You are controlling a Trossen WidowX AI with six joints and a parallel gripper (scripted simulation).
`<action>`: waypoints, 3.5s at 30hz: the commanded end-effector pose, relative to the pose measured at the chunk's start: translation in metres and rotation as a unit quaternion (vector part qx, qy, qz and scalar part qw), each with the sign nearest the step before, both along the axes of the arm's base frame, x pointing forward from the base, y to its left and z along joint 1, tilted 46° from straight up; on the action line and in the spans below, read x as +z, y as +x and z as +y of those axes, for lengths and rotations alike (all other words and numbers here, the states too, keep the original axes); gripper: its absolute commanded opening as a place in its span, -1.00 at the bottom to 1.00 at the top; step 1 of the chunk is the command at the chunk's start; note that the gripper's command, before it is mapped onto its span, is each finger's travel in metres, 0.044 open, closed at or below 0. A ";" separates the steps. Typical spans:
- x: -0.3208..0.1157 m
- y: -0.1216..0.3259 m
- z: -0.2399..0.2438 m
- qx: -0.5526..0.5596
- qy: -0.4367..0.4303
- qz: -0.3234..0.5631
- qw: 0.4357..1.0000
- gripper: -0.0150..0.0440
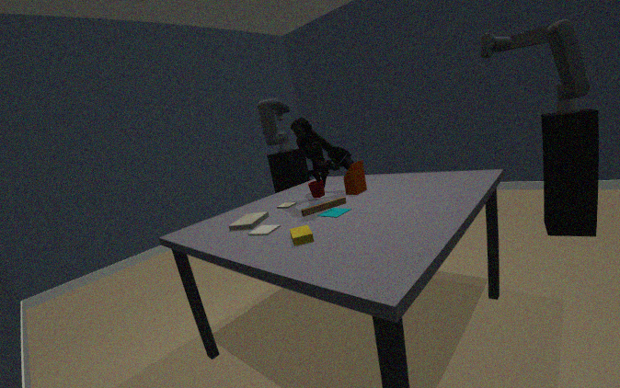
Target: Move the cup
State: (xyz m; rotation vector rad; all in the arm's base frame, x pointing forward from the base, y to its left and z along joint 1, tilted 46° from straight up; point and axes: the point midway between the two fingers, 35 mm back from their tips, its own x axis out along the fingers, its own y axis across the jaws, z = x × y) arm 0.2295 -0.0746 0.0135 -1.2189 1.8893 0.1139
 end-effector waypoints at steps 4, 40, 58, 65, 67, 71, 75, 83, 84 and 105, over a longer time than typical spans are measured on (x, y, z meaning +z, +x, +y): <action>-0.008 0.010 0.008 -0.003 0.003 -0.007 1.000 -0.49; -0.049 0.046 0.045 -0.003 0.004 -0.008 1.000 -0.49; -0.069 0.065 0.064 -0.003 0.005 -0.009 1.000 -0.49; -0.077 0.072 0.071 -0.003 0.005 -0.009 1.000 -0.49; -0.079 0.074 0.073 -0.003 0.005 -0.009 1.000 -0.49; -0.083 0.079 0.078 -0.003 0.005 -0.010 1.000 -0.49; -0.087 0.083 0.082 -0.003 0.005 -0.010 1.000 -0.49; -0.094 0.088 0.087 -0.003 0.005 -0.010 1.000 -0.49; -0.095 0.088 0.087 -0.003 0.005 -0.010 1.000 -0.49; -0.122 0.084 0.061 -0.003 0.005 -0.010 1.000 -0.49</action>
